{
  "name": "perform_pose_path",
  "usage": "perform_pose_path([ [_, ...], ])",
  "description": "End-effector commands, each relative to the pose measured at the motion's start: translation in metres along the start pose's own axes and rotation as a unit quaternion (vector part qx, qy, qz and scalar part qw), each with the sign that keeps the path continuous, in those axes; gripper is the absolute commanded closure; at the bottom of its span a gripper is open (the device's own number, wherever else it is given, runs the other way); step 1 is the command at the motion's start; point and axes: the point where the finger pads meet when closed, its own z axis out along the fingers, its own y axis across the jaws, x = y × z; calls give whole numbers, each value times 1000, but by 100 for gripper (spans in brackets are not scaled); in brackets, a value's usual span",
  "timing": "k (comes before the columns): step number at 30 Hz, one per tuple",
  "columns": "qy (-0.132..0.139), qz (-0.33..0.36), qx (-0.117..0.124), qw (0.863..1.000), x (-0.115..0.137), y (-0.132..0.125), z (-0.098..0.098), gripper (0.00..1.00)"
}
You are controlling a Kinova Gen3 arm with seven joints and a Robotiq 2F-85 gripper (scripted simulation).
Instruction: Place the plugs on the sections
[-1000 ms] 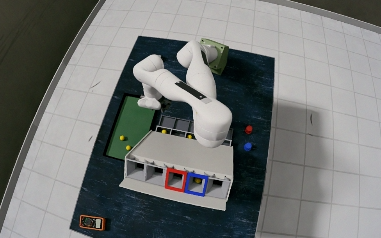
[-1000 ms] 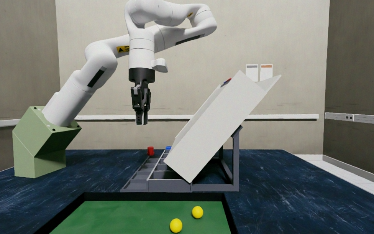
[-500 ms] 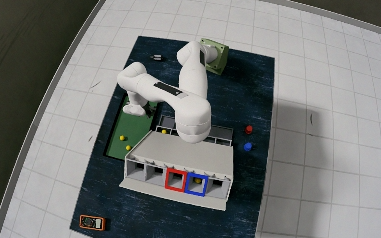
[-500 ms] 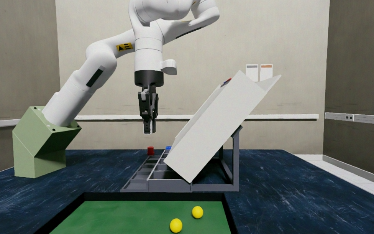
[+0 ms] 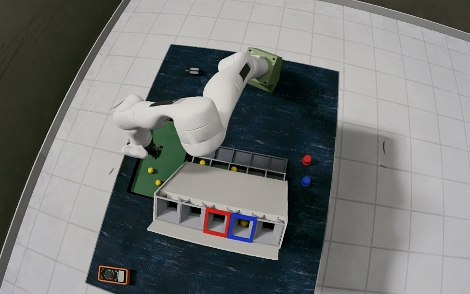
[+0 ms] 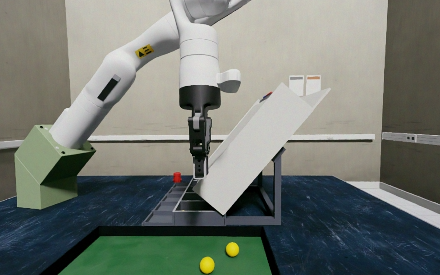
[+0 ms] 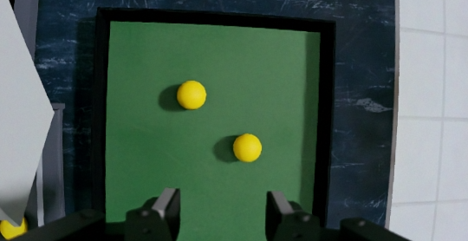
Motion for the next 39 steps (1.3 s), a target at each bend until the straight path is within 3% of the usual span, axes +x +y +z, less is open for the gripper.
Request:
perform_pose_path([
  [1, -9, 0, 45, 999, 11, 27, 21, 50],
  [28, -9, 0, 45, 999, 11, 27, 22, 50],
  [29, -10, 1, 46, 999, 10, 20, 91, 50],
  [32, -10, 1, 46, 999, 9, 20, 99, 50],
  [36, -10, 1, 46, 999, 9, 17, 131, 50],
  [39, -10, 1, 46, 999, 9, 17, 131, 50],
])
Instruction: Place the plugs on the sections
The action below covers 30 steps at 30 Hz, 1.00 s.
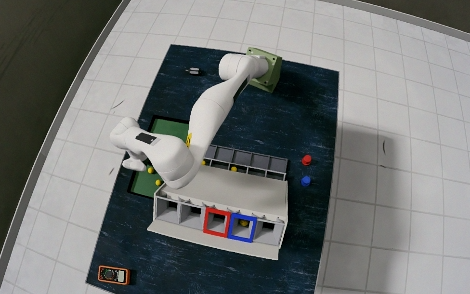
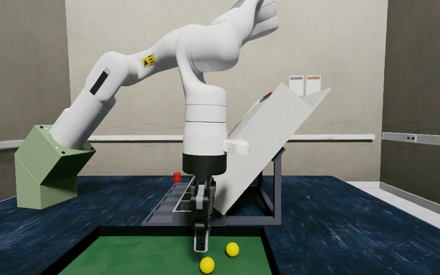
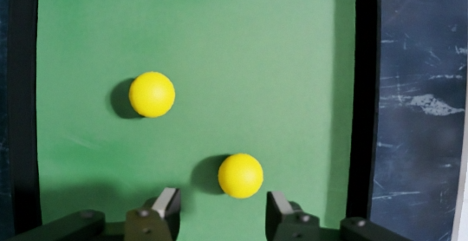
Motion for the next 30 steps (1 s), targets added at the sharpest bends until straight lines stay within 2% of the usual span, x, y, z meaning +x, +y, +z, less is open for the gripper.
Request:
perform_pose_path([
  [1, 15, -6, 5, 1000, 7, 4, 18, 50],
  [23, 16, -7, 5, 1000, 8, 3, 18, 50],
  [24, 16, -7, 5, 1000, 8, 3, 26, 50],
  [30, 16, -7, 5, 1000, 8, 3, 26, 50],
])
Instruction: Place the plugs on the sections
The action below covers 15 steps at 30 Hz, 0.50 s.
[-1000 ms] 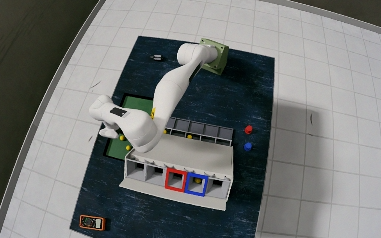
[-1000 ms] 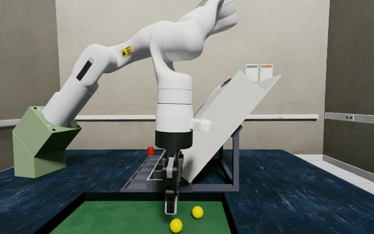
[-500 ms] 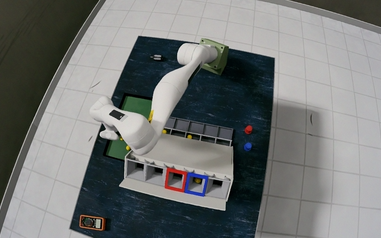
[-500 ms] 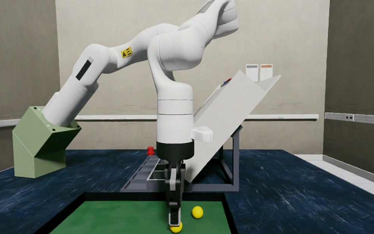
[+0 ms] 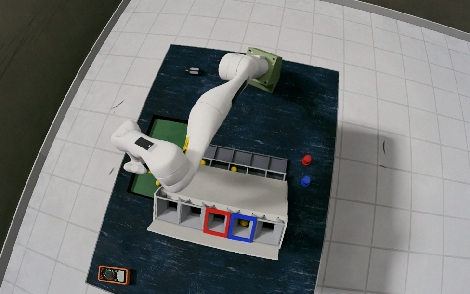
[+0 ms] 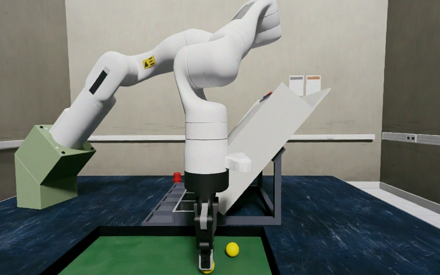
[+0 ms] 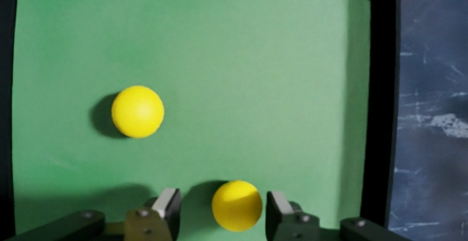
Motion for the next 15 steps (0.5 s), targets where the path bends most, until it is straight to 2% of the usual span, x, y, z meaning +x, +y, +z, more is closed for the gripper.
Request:
perform_pose_path([
  [1, 0, 0, -1, 1000, 0, 1, -1, 50],
  [10, 0, 0, -1, 1000, 0, 1, -1, 50],
  [11, 0, 0, -1, 1000, 0, 1, 7, 50],
  [15, 0, 0, -1, 1000, 0, 1, 7, 50],
])
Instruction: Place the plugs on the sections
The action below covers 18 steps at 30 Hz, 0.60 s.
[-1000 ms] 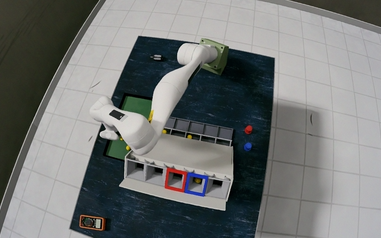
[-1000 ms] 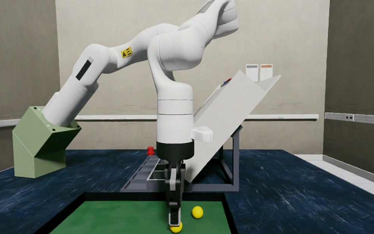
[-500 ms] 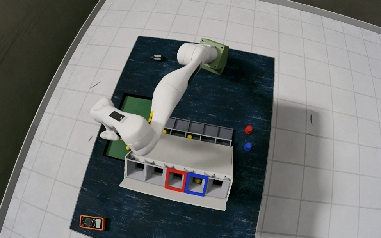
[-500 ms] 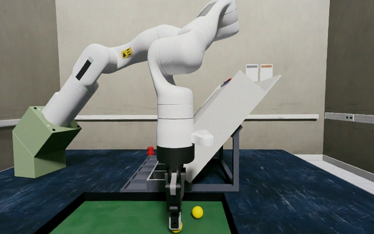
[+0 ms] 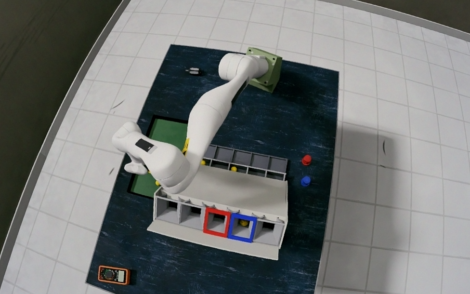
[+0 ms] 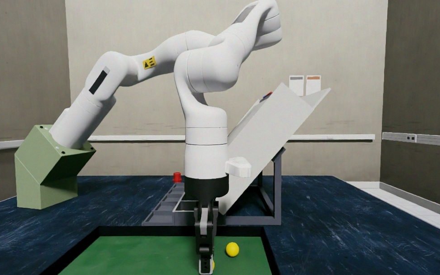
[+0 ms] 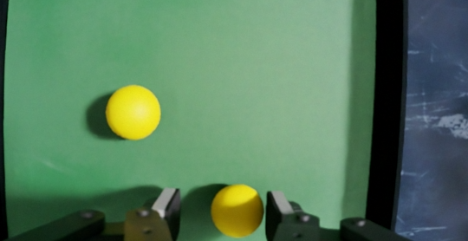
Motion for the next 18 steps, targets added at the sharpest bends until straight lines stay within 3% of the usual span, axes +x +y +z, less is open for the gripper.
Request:
perform_pose_path([
  [1, 0, 0, -1, 1000, 0, 1, 0, 50],
  [18, 0, 0, -1, 1000, 0, 1, 8, 50],
])
